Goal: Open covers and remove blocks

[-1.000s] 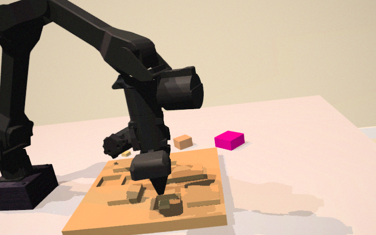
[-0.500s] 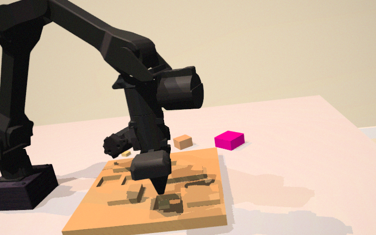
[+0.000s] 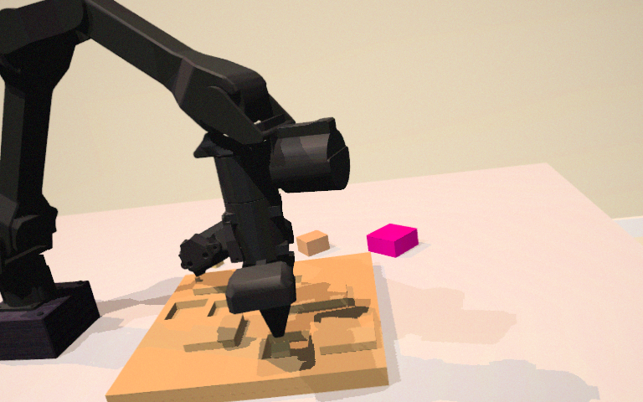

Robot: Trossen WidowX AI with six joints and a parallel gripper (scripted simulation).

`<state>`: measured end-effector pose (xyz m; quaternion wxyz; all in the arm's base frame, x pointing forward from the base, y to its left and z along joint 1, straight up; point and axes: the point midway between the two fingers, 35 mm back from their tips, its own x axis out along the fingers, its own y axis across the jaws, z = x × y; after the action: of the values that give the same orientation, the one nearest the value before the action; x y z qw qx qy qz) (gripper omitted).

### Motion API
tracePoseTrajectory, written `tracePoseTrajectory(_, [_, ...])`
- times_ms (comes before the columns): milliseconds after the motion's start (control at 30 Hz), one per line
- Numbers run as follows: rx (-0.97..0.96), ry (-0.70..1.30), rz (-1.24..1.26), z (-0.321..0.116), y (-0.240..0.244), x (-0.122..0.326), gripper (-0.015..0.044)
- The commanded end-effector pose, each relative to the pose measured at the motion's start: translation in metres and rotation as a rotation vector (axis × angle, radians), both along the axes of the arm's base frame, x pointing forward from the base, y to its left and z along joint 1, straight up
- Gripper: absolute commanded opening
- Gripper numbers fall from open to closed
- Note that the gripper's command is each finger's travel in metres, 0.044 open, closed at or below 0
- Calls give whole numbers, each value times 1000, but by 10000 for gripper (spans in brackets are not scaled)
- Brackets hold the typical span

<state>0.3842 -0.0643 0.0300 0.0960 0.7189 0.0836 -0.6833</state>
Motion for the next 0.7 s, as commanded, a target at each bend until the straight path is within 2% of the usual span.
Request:
tracePoseTrajectory(0, [7, 13, 0, -9, 1, -2, 144])
tracePoseTrajectory(667, [7, 13, 0, -19, 1, -2, 144])
